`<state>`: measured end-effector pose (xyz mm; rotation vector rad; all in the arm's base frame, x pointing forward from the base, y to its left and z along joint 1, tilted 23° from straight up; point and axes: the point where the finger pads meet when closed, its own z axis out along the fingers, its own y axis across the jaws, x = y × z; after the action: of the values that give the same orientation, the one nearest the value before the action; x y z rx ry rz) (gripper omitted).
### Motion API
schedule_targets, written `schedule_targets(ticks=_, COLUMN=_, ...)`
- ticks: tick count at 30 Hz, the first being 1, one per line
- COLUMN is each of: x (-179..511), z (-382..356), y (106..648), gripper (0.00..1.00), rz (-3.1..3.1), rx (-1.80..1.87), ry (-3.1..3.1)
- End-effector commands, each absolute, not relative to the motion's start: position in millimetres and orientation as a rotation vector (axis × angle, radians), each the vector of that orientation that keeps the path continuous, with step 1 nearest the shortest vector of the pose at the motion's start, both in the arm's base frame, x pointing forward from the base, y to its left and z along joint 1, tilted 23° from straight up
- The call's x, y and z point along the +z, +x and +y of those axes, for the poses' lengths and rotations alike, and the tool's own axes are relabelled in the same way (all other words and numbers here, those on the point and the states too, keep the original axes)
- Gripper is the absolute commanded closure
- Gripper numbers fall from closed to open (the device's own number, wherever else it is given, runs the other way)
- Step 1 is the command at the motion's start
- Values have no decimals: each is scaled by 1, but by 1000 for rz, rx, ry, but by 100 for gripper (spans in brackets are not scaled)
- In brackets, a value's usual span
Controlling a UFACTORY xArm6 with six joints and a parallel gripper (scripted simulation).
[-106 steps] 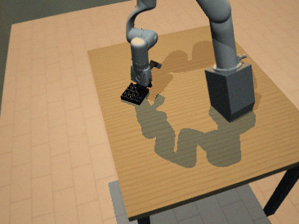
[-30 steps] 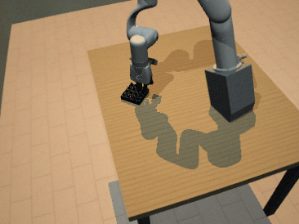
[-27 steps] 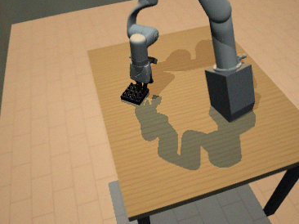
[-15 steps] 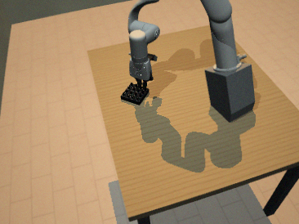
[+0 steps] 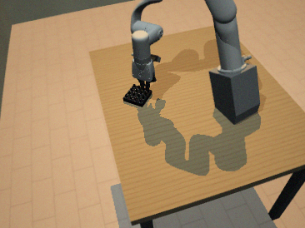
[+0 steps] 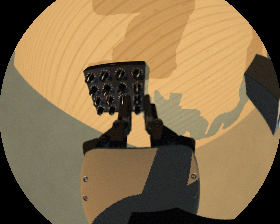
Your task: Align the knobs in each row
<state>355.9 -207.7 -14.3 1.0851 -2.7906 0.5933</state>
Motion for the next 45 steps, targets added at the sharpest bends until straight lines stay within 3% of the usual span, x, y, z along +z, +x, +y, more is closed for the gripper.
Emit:
schedule_targets(ticks=1, x=-13, z=-208, y=357, gripper=81, rz=-2825, rx=602, ry=1022)
schedule_targets(ticks=45, x=4, z=-202, y=357, gripper=81, rz=-3100, rx=593, ry=-1046)
